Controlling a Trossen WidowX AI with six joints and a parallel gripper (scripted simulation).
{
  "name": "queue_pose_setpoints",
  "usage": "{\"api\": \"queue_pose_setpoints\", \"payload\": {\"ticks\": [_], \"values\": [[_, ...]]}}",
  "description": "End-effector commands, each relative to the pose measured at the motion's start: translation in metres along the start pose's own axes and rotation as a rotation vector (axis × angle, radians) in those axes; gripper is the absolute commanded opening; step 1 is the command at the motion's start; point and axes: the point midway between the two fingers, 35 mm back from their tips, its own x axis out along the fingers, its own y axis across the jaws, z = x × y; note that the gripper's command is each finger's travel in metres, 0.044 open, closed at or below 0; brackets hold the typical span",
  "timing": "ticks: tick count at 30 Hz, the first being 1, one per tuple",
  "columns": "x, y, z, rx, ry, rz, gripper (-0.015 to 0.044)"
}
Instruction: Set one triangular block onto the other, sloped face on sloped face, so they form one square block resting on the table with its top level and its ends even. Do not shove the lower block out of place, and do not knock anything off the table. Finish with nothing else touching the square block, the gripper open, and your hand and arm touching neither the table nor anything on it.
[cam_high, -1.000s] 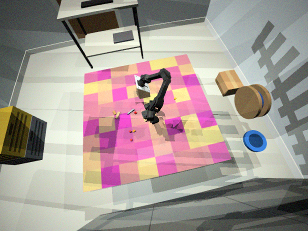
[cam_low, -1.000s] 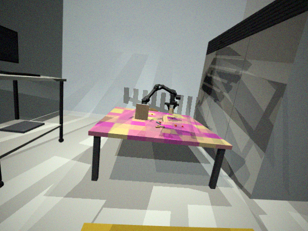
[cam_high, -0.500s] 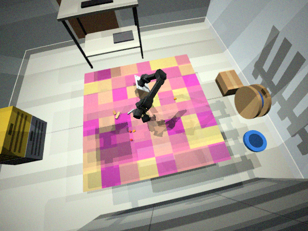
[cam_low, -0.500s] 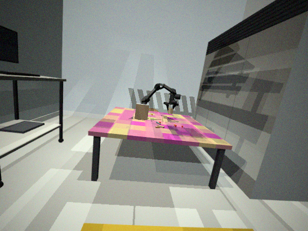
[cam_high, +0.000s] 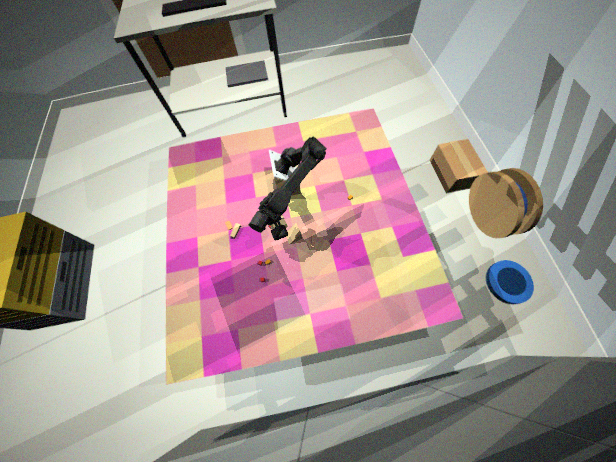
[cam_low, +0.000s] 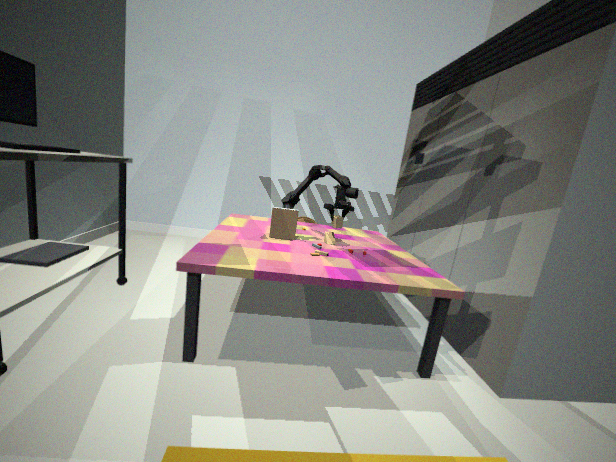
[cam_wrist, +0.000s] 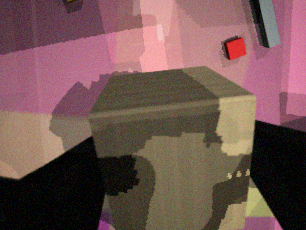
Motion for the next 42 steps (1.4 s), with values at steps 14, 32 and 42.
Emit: {"api": "queue_pose_setpoints", "payload": {"ticks": [14,32,42], "values": [[0.070,-0.003,-0.029,-0.001,0.008,-0.002,0.0000],[0.099,0.000,-0.043,-0.005,0.006,-0.005,0.0000],[0.099,0.000,-0.044,-0.002,0.004,-0.007,0.0000]]}}
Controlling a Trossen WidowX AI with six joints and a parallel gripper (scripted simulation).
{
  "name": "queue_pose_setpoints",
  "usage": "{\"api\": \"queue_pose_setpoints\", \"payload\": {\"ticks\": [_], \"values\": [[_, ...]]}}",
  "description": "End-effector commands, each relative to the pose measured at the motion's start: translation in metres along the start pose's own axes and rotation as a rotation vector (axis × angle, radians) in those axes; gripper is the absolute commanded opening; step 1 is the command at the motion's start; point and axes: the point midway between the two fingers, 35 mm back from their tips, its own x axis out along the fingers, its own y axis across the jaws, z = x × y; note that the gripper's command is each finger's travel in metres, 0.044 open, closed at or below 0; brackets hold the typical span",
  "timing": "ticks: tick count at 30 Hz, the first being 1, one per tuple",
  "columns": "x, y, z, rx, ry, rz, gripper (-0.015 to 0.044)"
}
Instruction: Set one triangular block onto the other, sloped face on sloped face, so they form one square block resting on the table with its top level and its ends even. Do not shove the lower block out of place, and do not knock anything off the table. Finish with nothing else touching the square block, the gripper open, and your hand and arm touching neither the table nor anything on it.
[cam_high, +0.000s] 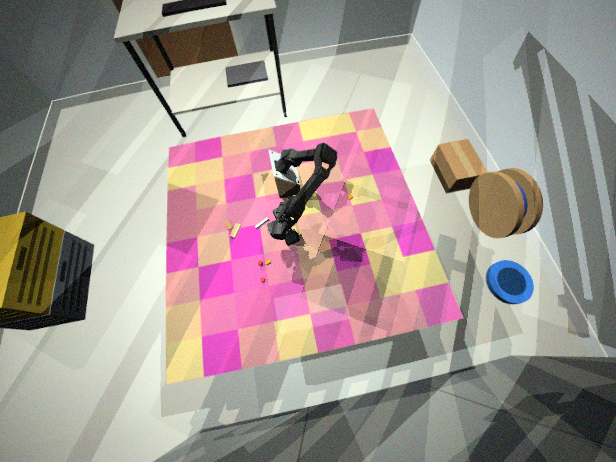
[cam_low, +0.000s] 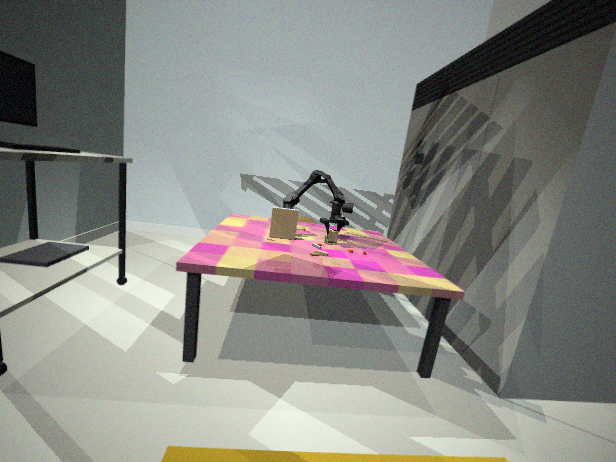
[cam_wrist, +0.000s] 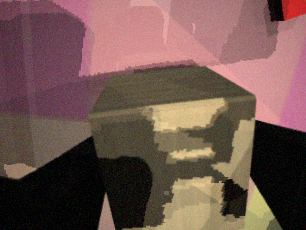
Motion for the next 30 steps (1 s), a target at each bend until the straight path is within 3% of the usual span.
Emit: {"api": "queue_pose_setpoints", "payload": {"ticks": [1,30], "values": [[0.000,0.000,0.000,0.004,-0.003,0.002,0.0000],[0.011,0.001,-0.005,0.006,-0.004,0.003,0.0000]]}}
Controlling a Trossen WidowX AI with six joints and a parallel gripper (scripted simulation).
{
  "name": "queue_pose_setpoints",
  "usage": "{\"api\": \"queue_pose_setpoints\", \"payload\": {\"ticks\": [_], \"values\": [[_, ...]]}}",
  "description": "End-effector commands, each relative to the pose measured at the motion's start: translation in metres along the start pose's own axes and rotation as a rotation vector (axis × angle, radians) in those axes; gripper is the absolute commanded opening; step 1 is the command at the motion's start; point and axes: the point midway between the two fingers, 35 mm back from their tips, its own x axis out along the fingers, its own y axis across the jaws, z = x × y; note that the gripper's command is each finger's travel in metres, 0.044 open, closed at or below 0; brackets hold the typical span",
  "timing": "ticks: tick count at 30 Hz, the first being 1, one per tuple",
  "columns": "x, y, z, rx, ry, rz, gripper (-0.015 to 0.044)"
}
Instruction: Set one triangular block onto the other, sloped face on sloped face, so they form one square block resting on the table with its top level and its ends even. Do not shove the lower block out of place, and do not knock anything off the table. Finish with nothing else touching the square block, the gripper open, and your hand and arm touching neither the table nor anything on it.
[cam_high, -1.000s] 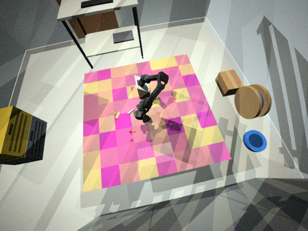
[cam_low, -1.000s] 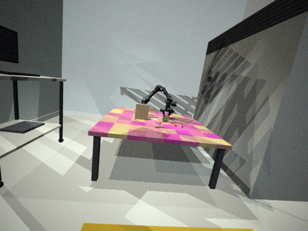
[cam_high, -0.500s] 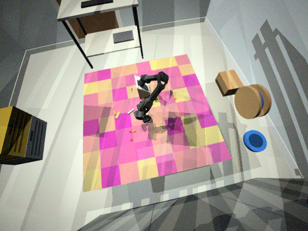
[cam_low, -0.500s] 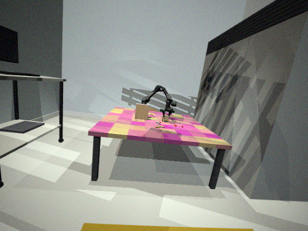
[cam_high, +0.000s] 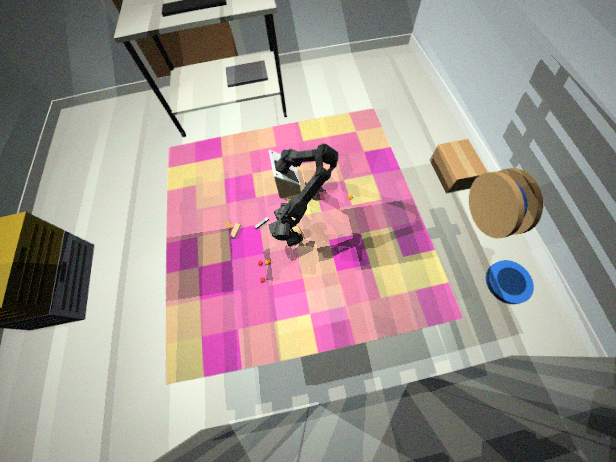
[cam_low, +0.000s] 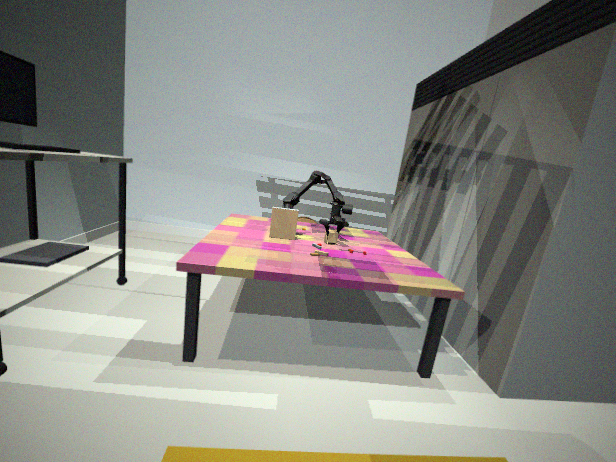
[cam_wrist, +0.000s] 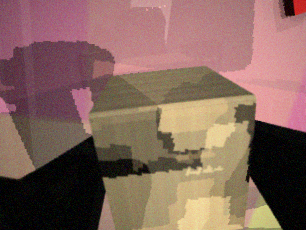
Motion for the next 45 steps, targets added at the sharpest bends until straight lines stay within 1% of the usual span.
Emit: {"api": "queue_pose_setpoints", "payload": {"ticks": [1,17,45], "values": [[0.003,0.000,-0.001,0.007,0.003,0.003,0.0000],[0.012,0.000,-0.005,0.006,0.004,0.003,0.0000],[0.013,0.000,-0.006,0.010,0.011,0.006,0.0000]]}}
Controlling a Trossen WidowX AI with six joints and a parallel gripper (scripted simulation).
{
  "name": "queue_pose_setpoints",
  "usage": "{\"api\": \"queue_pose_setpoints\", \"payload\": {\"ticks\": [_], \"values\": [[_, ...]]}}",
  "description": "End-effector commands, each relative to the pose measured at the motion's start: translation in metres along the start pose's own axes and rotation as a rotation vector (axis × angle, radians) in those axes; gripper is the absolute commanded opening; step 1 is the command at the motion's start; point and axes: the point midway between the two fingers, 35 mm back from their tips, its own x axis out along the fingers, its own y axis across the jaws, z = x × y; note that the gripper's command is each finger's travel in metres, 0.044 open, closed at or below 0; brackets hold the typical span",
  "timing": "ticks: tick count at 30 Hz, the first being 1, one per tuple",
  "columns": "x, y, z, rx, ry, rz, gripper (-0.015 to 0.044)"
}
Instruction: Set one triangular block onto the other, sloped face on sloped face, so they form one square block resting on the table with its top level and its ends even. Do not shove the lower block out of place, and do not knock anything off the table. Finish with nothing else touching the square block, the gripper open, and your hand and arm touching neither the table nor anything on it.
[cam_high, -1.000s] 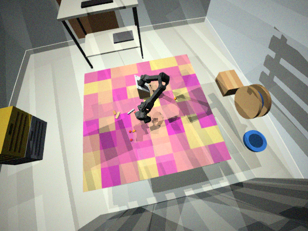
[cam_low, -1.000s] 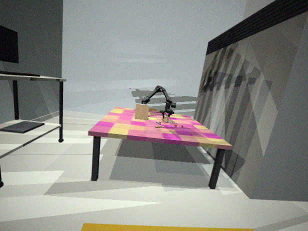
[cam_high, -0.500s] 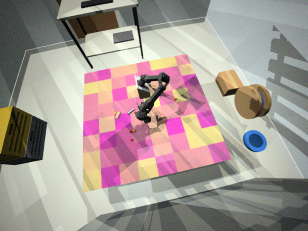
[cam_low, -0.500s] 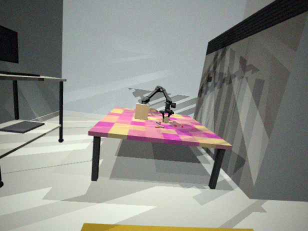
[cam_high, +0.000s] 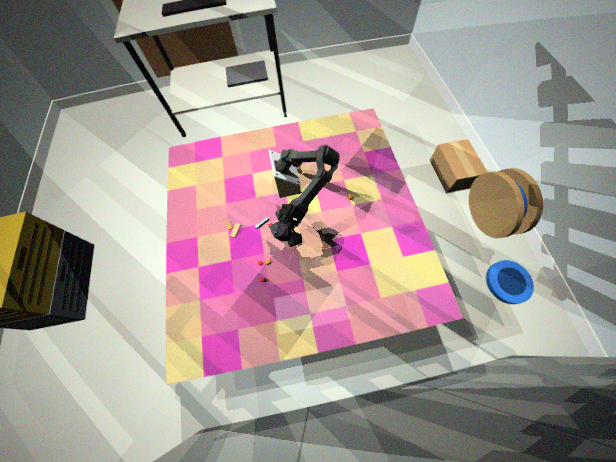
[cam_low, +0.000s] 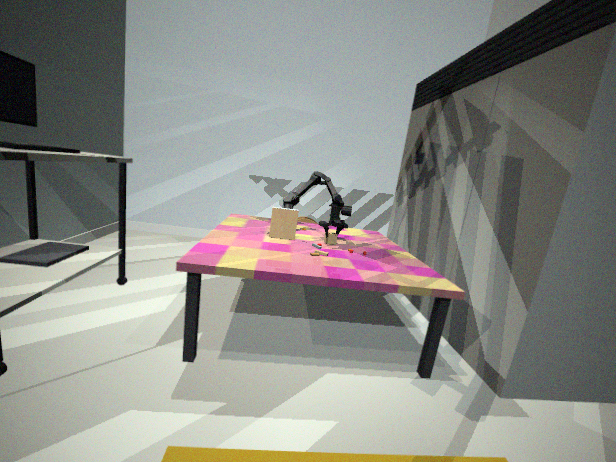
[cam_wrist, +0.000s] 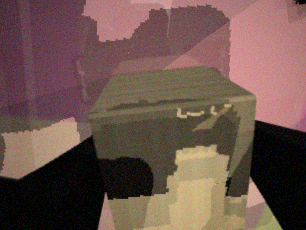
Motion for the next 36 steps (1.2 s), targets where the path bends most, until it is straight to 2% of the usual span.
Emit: {"api": "queue_pose_setpoints", "payload": {"ticks": [1,15,31,32,36], "values": [[0.0007,0.0002,-0.0005,0.004,0.005,0.003,0.0000],[0.0008,0.0001,-0.0002,0.003,0.006,0.003,0.0000],[0.0010,-0.0002,-0.0002,0.001,0.002,0.000,0.0420],[0.0010,-0.0002,-0.0002,0.001,0.002,0.000,0.0440],[0.0010,-0.0002,-0.0002,0.001,0.002,0.000,0.0440]]}}
